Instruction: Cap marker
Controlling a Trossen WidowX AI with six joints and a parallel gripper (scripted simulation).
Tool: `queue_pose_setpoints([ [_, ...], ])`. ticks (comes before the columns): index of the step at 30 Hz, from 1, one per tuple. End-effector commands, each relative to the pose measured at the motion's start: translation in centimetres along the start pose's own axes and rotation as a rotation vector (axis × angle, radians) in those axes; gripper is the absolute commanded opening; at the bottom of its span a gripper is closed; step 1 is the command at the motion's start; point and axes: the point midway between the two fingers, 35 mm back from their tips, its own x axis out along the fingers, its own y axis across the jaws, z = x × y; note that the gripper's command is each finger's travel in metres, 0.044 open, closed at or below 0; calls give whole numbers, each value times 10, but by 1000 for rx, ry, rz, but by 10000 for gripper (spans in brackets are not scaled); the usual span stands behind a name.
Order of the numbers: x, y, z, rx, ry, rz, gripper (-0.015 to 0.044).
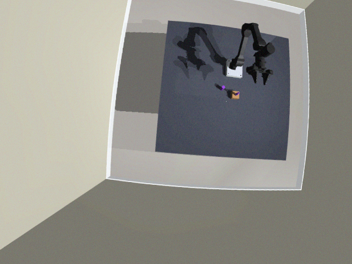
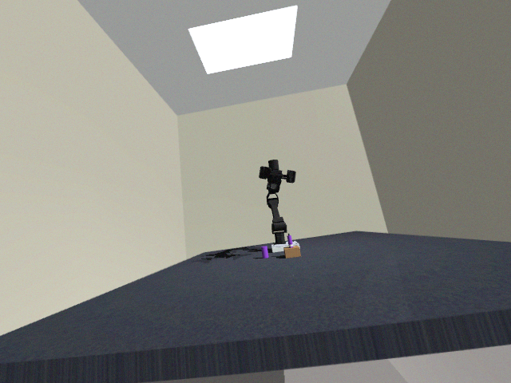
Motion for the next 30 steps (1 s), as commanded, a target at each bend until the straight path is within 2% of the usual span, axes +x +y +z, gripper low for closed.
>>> queue_pose_setpoints([
  [1, 1, 0, 1, -16, -5, 0, 374],
  [6, 15, 6, 30, -433, -148, -21, 250],
  [12, 29, 16, 72, -993, -327, -155, 250],
  [18, 34, 26, 114, -1515, -443, -407, 250],
  [22, 33, 33, 141, -1819, -463, -631, 250],
  [30, 27, 40, 175, -2171, -389, -979, 250],
])
